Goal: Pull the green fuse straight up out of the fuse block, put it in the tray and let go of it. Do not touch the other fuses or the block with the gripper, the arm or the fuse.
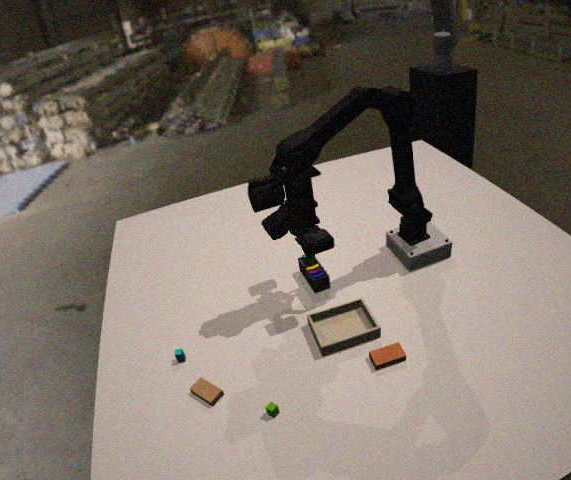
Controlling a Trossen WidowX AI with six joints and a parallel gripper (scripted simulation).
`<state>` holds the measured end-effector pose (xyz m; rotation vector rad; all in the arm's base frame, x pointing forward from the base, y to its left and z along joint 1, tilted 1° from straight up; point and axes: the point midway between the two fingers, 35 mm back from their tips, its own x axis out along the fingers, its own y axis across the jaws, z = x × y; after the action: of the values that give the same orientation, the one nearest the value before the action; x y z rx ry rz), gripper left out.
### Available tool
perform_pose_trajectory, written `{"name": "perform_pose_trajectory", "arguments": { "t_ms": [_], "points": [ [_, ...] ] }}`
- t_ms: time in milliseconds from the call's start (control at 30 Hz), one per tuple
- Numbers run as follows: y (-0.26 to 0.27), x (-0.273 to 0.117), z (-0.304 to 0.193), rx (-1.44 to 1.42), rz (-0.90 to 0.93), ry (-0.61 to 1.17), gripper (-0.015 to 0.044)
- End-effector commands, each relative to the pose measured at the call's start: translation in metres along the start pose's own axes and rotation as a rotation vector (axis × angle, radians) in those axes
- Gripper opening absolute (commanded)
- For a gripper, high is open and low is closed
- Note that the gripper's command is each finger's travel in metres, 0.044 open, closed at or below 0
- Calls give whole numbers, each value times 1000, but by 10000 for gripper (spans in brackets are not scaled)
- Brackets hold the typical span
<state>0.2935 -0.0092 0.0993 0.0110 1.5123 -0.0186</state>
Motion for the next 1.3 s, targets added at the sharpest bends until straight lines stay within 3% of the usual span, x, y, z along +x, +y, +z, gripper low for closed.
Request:
{"name": "perform_pose_trajectory", "arguments": {
  "t_ms": [0, 867, 1267],
  "points": [
    [21, 1, 5, 3, 2, 6, 0],
    [162, 0, -3, 4, 15, 6, 0],
    [166, 10, -3, 4, 16, 6, 0]
  ]
}}
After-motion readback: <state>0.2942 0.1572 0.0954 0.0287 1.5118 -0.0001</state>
